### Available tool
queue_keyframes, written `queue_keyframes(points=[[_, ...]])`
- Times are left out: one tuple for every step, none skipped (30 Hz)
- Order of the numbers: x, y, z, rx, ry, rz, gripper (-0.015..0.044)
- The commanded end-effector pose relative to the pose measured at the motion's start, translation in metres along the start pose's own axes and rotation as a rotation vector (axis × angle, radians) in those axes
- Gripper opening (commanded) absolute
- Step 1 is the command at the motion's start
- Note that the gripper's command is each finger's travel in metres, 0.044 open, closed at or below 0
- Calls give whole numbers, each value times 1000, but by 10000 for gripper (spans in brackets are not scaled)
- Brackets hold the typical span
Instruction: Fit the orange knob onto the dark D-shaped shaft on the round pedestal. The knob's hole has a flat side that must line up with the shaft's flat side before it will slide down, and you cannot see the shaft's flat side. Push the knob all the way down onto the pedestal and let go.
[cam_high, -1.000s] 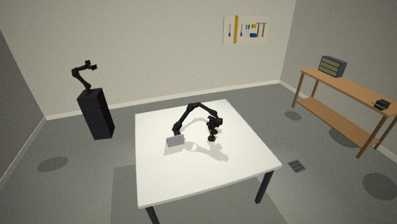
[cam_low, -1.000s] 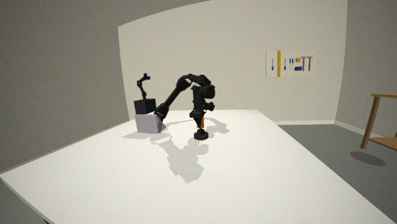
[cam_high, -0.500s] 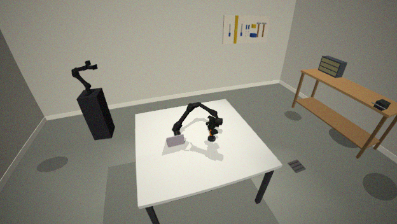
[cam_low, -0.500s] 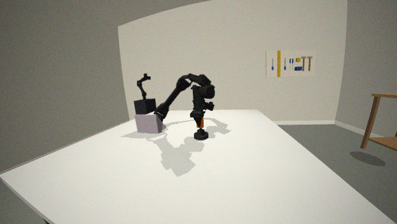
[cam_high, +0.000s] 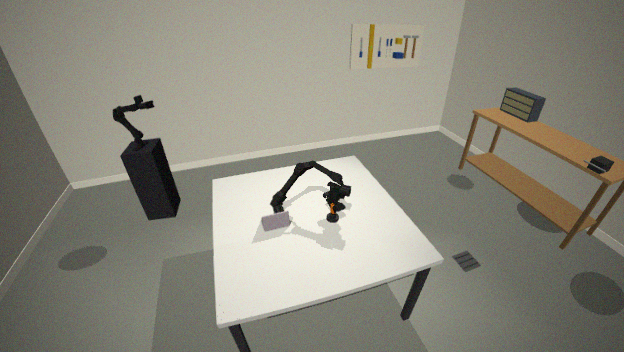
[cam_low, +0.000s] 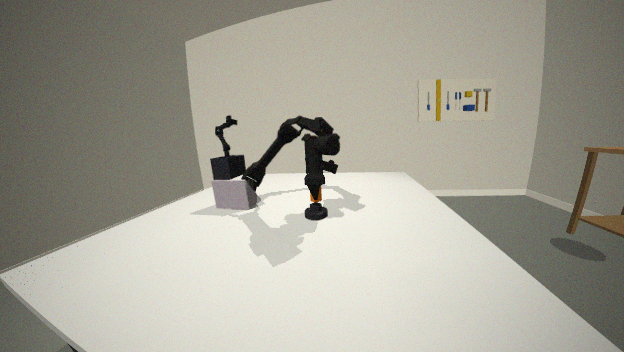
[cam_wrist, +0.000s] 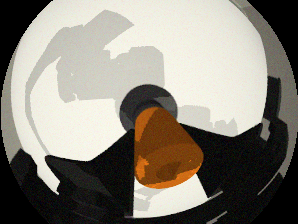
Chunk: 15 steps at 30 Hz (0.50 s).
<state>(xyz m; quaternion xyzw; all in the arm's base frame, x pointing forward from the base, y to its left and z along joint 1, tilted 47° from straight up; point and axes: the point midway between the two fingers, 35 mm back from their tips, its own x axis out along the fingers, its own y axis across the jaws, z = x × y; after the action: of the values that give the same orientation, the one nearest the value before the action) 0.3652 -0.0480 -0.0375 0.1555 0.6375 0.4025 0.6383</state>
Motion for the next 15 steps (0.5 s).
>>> queue_keyframes(points=[[0, -1, 1, -2, -6, 0, 0], [0, -1, 0, -2, -6, 0, 0], [0, -1, 0, -2, -6, 0, 0], [0, 0, 0, -2, -6, 0, 0], [1, 0, 0, -2, -6, 0, 0], [1, 0, 0, -2, -6, 0, 0], [1, 0, 0, -2, -6, 0, 0], [1, 0, 0, -2, -6, 0, 0], [0, 0, 0, -2, -6, 0, 0], [-2, 0, -1, -2, -6, 0, 0], [-3, 0, -1, -2, -6, 0, 0], [-3, 0, -1, -2, -5, 0, 0], [-4, 0, -2, -2, -5, 0, 0], [-5, 1, -2, -2, -5, 0, 0], [-5, 1, -2, -12, -5, 0, 0]])
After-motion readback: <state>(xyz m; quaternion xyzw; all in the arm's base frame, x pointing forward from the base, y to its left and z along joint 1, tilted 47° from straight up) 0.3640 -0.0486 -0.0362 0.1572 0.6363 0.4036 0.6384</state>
